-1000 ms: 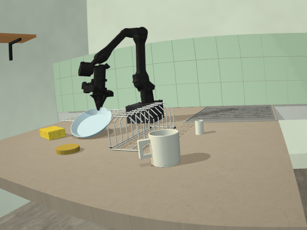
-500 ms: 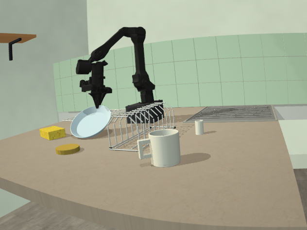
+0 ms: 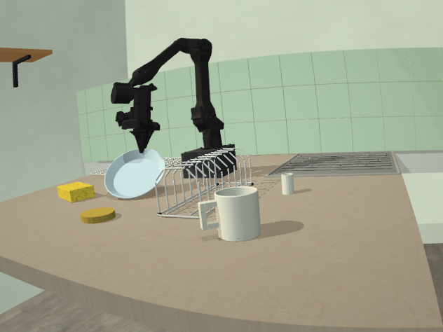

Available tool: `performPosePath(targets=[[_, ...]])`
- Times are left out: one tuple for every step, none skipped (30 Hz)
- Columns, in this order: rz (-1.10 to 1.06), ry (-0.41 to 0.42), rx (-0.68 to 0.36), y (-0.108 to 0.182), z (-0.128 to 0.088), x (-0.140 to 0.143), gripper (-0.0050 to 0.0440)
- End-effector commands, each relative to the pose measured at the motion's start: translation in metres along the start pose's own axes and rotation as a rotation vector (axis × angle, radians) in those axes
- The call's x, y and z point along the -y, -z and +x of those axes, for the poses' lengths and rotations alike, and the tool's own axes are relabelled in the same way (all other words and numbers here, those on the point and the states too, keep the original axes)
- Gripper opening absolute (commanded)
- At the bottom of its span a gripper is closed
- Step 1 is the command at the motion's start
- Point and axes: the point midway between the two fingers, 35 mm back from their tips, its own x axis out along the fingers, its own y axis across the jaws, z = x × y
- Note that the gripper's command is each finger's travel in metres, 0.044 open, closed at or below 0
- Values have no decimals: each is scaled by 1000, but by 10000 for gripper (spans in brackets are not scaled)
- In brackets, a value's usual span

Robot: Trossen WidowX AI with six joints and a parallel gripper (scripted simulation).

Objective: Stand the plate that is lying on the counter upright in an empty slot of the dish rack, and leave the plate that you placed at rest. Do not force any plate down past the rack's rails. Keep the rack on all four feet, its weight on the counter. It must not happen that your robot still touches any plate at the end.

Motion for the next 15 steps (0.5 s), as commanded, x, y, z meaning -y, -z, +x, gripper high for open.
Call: performPosePath(targets=[[-57,-32,41,-4,-14,-7,0],[-71,-32,46,-4,-16,-7,0],[-85,-33,51,-3,-18,-7,0],[-99,-33,55,-3,-20,-7,0],[-112,-34,60,-3,-22,-7,0],[-112,-34,60,-3,-22,-7,0],[-112,-34,60,-3,-22,-7,0],[-126,-34,65,-3,-23,-7,0],[-140,-35,70,-3,-25,-8,0],[-153,-35,75,-3,-27,-8,0],[-167,-35,80,-3,-29,-8,0],[-181,-36,85,-3,-31,-8,0],[-194,-36,90,-3,-33,-8,0],[-208,-36,95,-2,-34,-8,0],[-221,-36,100,-2,-36,-8,0]])
